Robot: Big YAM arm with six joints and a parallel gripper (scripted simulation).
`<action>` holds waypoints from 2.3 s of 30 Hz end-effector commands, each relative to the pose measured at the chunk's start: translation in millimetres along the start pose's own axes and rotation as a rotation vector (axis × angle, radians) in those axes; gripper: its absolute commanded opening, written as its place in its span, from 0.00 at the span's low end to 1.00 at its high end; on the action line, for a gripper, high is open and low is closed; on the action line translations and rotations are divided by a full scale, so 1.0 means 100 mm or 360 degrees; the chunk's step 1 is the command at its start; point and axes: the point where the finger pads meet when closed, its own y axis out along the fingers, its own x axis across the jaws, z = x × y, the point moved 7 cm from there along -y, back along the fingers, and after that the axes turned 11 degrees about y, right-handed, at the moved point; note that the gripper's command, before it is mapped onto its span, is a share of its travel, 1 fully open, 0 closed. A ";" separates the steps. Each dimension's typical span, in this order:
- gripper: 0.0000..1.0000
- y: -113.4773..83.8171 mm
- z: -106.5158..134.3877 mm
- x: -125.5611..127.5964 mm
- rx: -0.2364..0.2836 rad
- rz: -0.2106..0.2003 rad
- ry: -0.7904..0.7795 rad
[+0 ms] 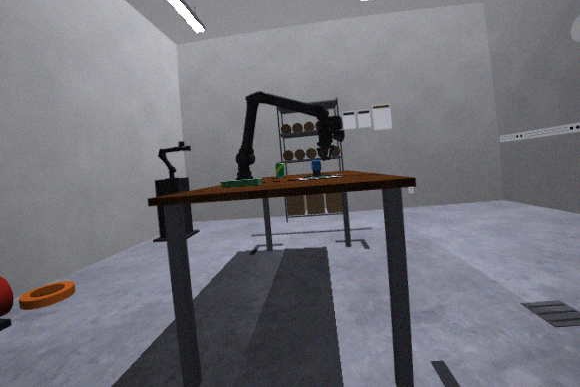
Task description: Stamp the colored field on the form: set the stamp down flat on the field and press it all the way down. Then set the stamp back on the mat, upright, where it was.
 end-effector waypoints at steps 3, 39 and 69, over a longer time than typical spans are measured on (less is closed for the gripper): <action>1.00 -0.10 -0.07 -0.01 -0.0036 0.0016 0.0024; 1.00 -0.90 -0.17 -0.03 -0.0075 0.0059 -0.0886; 0.86 -1.34 0.00 0.16 -0.0037 0.0060 -0.2471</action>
